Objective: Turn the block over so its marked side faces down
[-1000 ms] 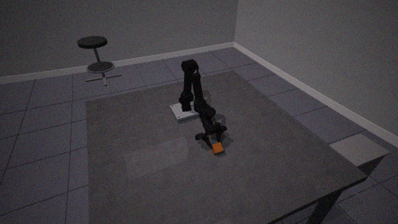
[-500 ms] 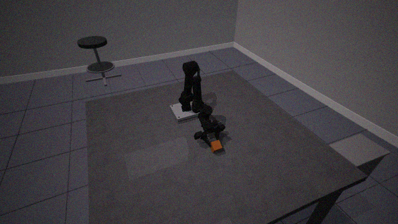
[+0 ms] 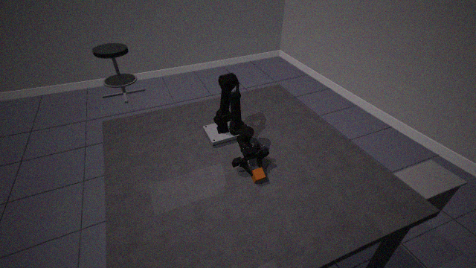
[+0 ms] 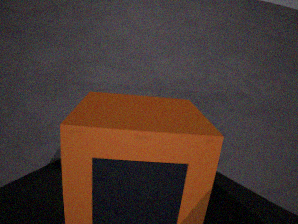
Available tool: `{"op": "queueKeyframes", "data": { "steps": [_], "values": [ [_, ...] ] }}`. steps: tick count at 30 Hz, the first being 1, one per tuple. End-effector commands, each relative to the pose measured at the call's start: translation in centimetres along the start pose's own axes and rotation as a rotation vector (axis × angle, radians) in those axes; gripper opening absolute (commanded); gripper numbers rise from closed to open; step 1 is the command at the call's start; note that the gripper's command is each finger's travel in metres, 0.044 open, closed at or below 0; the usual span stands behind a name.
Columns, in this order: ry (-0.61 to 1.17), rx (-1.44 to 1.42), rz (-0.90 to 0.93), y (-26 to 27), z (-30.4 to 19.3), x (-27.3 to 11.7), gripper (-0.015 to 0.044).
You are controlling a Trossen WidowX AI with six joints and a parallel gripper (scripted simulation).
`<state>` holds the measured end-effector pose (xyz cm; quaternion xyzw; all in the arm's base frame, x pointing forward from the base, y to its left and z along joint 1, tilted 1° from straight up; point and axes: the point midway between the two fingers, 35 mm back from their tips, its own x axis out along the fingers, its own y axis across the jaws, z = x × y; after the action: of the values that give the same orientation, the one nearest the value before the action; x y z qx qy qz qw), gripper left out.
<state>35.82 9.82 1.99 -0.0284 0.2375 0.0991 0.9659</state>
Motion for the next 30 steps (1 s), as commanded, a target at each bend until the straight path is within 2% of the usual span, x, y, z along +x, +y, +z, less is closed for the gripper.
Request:
{"op": "queueKeyframes", "data": {
  "steps": [1,12,30],
  "values": [
    [-0.005,-0.005,-0.004,-0.06,0.08,0.01,0.0157],
    [-0.005,-0.005,-0.004,-0.06,0.08,0.01,0.044],
    [-0.005,-0.005,-0.004,-0.06,0.08,0.01,0.044]
  ]
}}
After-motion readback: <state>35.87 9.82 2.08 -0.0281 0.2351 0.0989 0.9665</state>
